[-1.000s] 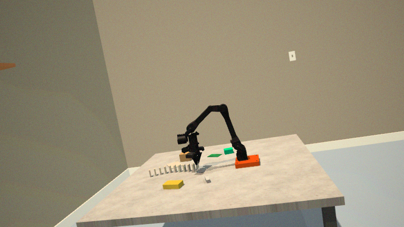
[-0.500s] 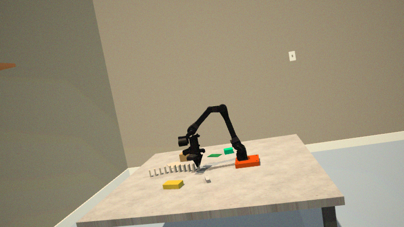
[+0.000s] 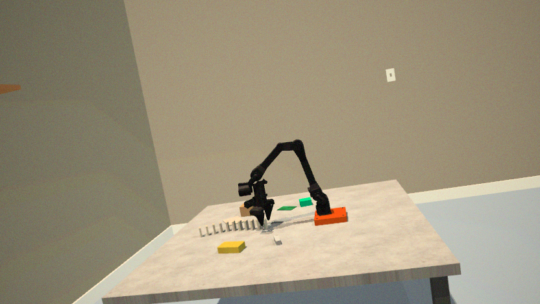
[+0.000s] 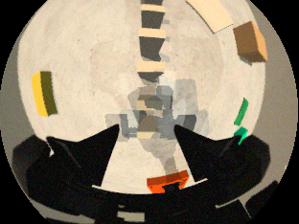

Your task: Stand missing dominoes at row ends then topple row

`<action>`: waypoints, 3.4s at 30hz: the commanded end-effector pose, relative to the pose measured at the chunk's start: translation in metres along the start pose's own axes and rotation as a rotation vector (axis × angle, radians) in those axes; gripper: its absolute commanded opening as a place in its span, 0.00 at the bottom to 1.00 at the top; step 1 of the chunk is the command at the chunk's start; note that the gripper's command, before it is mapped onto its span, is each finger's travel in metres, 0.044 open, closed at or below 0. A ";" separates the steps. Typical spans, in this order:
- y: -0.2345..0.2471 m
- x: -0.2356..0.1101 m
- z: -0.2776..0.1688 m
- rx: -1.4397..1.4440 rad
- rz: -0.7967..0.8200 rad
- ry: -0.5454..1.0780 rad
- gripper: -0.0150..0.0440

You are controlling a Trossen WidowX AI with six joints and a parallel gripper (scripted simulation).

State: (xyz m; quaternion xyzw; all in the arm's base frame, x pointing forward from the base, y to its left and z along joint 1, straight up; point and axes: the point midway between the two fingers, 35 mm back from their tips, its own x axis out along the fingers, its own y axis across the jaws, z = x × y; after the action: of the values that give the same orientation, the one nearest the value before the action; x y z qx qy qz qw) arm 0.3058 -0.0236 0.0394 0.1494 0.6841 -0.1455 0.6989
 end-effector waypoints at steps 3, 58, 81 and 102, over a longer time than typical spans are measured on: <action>0.002 -0.034 0.006 -0.004 0.000 0.000 1.00; 0.000 -0.067 -0.038 -1.576 0.003 0.004 0.25; 0.000 -0.067 -0.038 -1.576 0.003 0.004 0.25; 0.000 0.004 -0.038 -1.576 0.003 0.004 0.25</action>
State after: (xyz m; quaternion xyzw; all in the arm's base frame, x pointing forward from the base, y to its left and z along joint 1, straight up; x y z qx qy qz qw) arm 0.2798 -0.0083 0.0817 -0.3955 0.5757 0.3735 0.6105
